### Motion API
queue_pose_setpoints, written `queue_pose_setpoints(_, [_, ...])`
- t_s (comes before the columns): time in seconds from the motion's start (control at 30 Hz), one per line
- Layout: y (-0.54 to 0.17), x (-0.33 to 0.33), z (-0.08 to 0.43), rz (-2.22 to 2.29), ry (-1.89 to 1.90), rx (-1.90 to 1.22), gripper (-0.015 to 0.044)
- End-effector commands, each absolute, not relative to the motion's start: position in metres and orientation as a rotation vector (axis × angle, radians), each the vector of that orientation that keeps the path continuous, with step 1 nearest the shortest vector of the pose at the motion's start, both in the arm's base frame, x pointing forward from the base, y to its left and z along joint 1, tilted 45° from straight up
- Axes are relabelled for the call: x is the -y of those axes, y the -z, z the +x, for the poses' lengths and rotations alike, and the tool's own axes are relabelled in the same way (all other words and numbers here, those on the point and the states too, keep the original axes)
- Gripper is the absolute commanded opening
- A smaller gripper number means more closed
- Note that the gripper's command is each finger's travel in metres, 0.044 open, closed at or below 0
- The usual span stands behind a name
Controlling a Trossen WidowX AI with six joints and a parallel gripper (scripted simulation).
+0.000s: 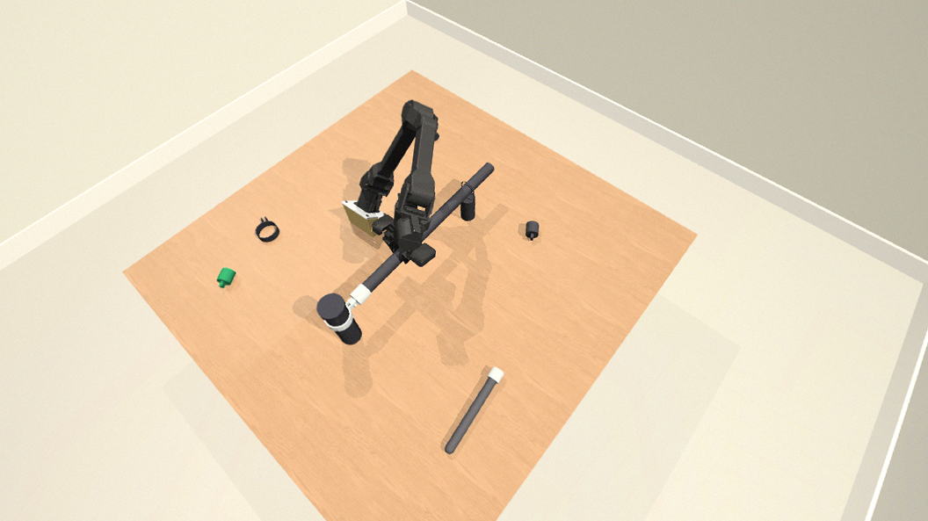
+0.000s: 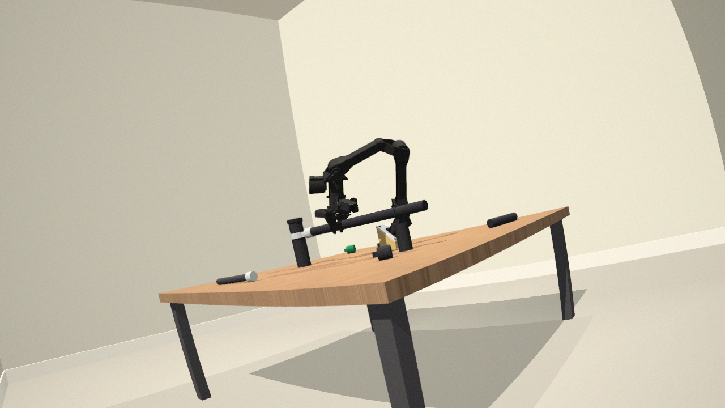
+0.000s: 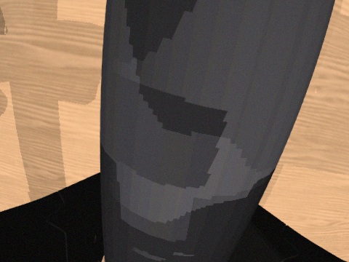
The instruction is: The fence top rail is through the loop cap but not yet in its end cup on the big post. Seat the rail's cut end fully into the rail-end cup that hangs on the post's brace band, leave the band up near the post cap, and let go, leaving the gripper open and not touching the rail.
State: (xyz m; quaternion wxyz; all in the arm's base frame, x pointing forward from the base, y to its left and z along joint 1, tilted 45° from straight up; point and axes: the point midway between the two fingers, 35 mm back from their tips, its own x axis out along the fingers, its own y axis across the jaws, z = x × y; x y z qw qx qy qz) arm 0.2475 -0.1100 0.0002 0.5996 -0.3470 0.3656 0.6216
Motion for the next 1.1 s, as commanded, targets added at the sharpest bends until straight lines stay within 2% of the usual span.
queue_pose_setpoints(0.0, [-0.0022,0.1147,0.2486,-0.815,-1.431,-0.853,0.0000])
queue_pose_setpoints(1.07, [0.0060,0.1190,0.2491,-0.806,-1.441,-0.848,0.0000])
